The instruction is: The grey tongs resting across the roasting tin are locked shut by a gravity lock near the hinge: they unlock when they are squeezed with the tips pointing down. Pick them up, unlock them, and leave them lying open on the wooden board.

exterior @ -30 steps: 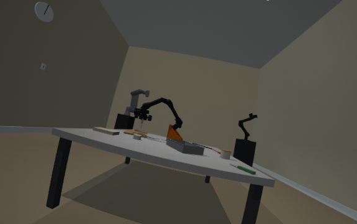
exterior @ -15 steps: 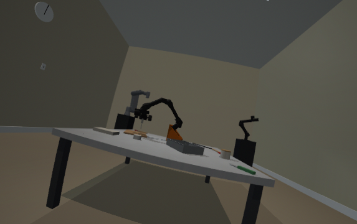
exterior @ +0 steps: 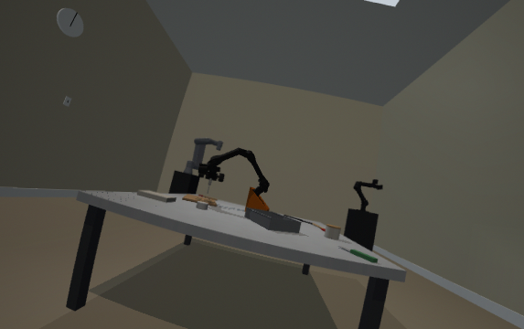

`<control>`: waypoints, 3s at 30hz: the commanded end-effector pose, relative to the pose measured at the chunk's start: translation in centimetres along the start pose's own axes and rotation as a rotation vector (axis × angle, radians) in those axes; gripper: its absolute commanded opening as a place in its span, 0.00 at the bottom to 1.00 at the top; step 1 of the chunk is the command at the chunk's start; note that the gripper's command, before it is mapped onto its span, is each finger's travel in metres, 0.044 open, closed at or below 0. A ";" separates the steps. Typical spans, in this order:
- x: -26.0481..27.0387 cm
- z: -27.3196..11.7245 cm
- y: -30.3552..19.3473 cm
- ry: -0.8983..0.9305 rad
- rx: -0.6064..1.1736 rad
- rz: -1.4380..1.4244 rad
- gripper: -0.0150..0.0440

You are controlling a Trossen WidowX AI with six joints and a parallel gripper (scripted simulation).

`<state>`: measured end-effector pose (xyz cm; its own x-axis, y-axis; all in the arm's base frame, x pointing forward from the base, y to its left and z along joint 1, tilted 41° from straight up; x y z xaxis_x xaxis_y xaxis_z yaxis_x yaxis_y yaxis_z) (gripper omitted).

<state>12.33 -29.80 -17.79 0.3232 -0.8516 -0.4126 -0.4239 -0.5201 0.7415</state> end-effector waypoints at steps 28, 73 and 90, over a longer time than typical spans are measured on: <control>0.4 4.3 2.2 -0.284 0.773 -0.027 0.00; 0.5 6.8 0.8 -0.283 1.160 0.018 0.00; 0.0 7.8 -1.8 -0.281 1.160 0.019 0.00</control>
<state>6.43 -29.82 -22.88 0.1774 -0.7710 -0.6116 -0.9841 -0.1367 -0.1132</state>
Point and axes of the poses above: the point midway between the two fingers, 35 mm back from their tips, its own z axis out along the fingers, its own x axis across the jaws, y = z × x, the point moved 3 cm from there along -z, back along the fingers, and after that the axes turned 14 degrees about z, right-handed, at the moved point
